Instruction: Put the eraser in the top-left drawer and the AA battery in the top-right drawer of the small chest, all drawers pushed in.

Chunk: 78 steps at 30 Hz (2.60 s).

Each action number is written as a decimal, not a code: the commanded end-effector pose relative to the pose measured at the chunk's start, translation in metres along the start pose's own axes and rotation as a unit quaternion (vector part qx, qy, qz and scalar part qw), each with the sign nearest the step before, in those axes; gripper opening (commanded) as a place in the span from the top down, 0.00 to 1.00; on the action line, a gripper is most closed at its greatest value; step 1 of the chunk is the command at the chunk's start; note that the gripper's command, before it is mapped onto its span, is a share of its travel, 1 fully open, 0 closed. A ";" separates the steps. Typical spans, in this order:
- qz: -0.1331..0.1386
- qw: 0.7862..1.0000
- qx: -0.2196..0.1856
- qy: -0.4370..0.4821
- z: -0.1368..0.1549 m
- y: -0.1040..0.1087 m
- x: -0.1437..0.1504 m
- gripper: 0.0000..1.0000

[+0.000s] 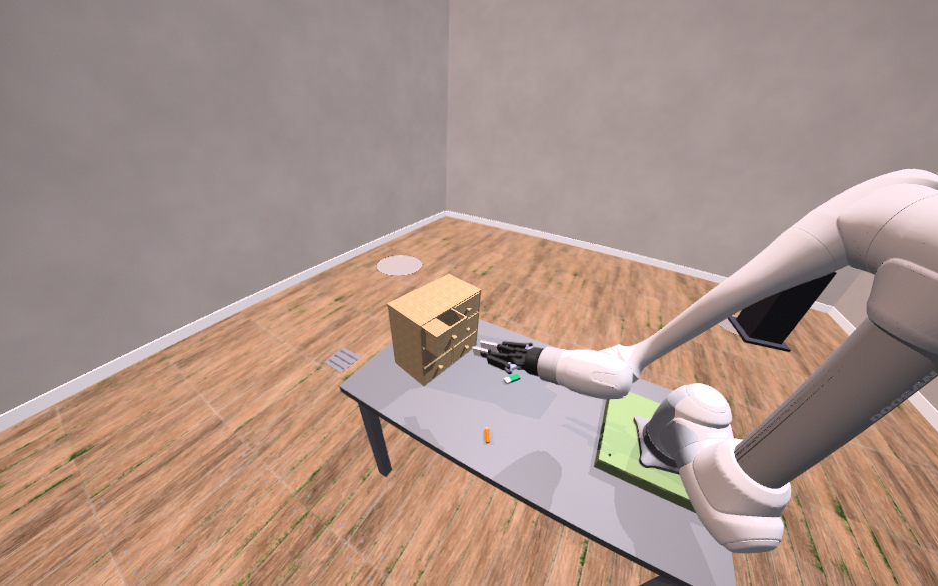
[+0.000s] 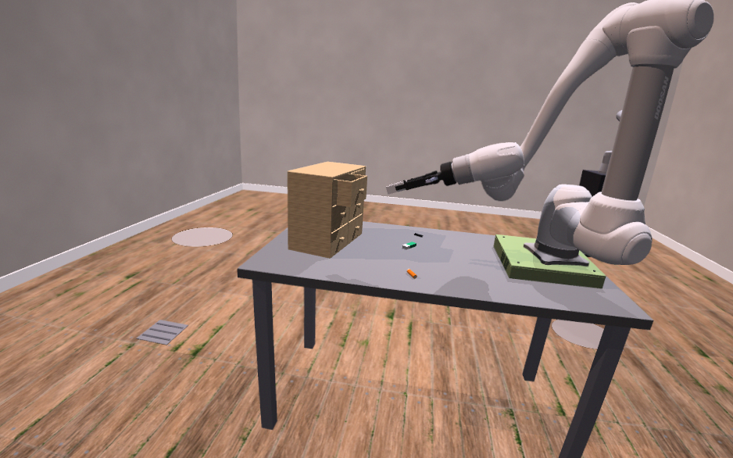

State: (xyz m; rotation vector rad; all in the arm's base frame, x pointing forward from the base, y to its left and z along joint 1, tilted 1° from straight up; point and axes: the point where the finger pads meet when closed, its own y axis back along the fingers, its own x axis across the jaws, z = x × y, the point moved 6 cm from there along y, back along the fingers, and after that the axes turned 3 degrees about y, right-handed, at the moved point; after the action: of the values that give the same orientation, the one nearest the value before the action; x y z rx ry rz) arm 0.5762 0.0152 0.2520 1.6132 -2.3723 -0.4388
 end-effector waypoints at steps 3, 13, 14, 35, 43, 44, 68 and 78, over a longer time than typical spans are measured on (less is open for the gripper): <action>0.000 1.000 -0.019 0.000 -0.004 0.004 0.000 0.80; -0.003 0.998 -0.060 0.000 -0.013 0.013 0.001 0.80; -0.003 0.998 -0.066 0.000 -0.014 0.014 0.001 0.80; -0.009 0.983 -0.185 0.000 -0.039 0.036 0.002 0.80; -0.013 0.965 -0.262 0.000 -0.054 0.049 0.003 0.80; -0.015 0.962 -0.274 0.000 -0.057 0.051 0.003 0.80; -0.028 0.850 -0.526 0.000 -0.104 0.086 0.005 0.80; -0.030 0.829 -0.559 0.000 -0.109 0.091 0.005 0.80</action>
State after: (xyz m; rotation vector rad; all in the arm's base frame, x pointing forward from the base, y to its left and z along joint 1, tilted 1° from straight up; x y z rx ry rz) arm 0.5357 0.0293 0.3868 1.0503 -1.4506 -1.4652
